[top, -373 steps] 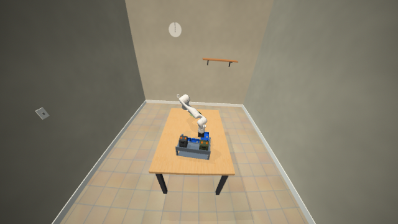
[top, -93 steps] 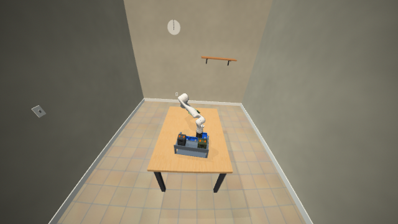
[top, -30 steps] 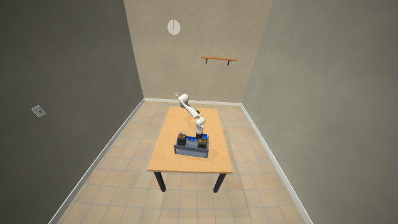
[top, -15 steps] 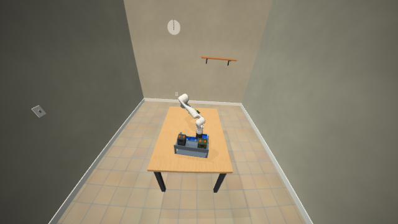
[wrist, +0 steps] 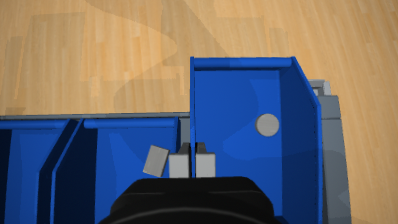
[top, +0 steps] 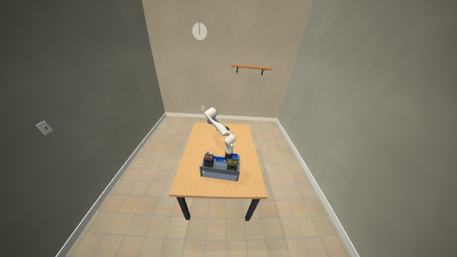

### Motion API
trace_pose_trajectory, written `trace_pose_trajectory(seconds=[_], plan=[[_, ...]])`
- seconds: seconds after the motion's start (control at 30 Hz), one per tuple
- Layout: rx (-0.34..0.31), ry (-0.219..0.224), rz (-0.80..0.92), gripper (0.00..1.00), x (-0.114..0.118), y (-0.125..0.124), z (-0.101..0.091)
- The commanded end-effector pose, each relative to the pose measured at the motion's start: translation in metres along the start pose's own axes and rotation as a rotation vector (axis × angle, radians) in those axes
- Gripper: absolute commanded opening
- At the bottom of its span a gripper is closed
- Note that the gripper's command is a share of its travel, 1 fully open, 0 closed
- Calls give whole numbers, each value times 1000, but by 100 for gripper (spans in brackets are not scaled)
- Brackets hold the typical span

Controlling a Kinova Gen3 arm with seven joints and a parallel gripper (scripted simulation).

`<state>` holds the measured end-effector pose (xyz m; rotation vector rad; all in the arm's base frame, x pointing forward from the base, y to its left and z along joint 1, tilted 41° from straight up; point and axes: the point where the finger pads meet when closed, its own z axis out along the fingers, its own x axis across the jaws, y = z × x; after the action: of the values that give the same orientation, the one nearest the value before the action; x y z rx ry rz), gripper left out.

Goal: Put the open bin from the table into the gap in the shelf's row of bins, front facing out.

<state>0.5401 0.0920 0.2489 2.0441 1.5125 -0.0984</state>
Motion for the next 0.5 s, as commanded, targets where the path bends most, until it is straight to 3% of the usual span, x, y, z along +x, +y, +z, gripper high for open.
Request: trace_pose_trajectory(seconds=[0.0, 0.47], plan=[[-2, 2, 0, 0, 1, 0, -1], [-15, 2, 0, 0, 1, 0, 0]])
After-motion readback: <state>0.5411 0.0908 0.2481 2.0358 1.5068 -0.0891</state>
